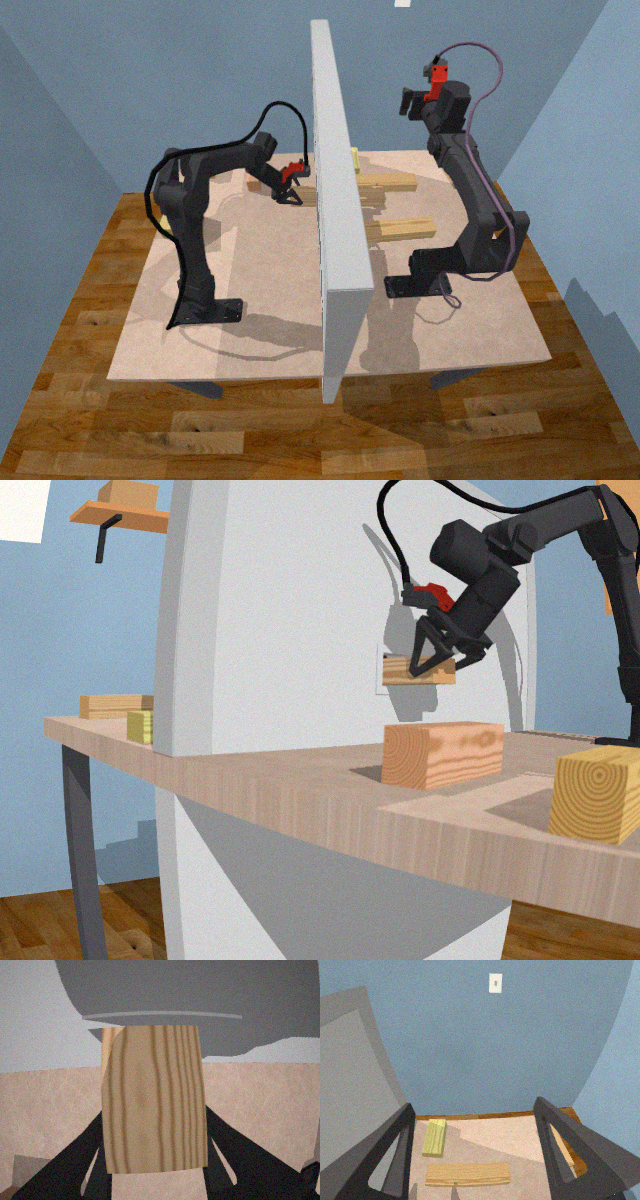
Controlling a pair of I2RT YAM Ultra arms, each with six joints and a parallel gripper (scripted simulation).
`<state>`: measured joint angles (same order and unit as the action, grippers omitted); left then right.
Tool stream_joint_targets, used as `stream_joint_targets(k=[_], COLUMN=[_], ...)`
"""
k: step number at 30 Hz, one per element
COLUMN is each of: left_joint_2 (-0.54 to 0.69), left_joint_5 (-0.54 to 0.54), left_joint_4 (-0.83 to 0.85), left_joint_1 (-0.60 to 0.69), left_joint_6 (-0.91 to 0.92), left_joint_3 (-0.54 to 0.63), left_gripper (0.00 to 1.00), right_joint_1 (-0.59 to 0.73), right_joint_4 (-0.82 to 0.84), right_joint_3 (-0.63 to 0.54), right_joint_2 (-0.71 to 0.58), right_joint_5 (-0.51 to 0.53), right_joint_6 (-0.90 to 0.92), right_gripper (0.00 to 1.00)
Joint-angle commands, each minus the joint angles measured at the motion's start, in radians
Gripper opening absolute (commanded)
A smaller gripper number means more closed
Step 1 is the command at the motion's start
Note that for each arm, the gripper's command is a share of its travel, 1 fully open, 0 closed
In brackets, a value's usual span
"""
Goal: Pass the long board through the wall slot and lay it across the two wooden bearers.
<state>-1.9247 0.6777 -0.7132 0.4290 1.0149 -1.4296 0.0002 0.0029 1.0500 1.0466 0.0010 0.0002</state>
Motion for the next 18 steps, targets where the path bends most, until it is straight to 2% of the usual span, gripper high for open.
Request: stream_joint_targets(k=[1,4,5,14,15,18], left_joint_2=[0.067,0.067,0.012,0.012,0.012,0.012], left_joint_5=[0.084,0.084,0.039,0.039,0.039,0.039], left_joint_4=[0.039,0.04,0.03,0.03,0.03,0.03], left_joint_1=[0.015,0.015,0.023,0.023,0.023,0.023], left_joint_6=[-0.008,-0.008,-0.012,-0.012,-0.012,-0.012], left_joint_3=[-0.046,-0.045,-0.049,-0.049,-0.049,-0.049], left_gripper=[0.0,0.0,0.0,0.0,0.0,0.0], right_joint_1=[-0.011,-0.011,-0.011,-0.011,0.009,0.014], right_joint_4=[0.005,0.005,0.005,0.005,-0.071,-0.138], right_joint_3=[0.001,0.001,0.001,0.001,-0.039,0.0], right_joint_2=[-0.026,-0.026,-0.026,-0.026,0.039,0.053], right_joint_5=[-0.009,-0.009,-0.009,-0.008,-0.047,-0.149], right_joint_6=[0.0,0.0,0.0,0.0,-0.045,-0.198], right_gripper=[1.0,1.0,0.75,0.75,0.75,0.75])
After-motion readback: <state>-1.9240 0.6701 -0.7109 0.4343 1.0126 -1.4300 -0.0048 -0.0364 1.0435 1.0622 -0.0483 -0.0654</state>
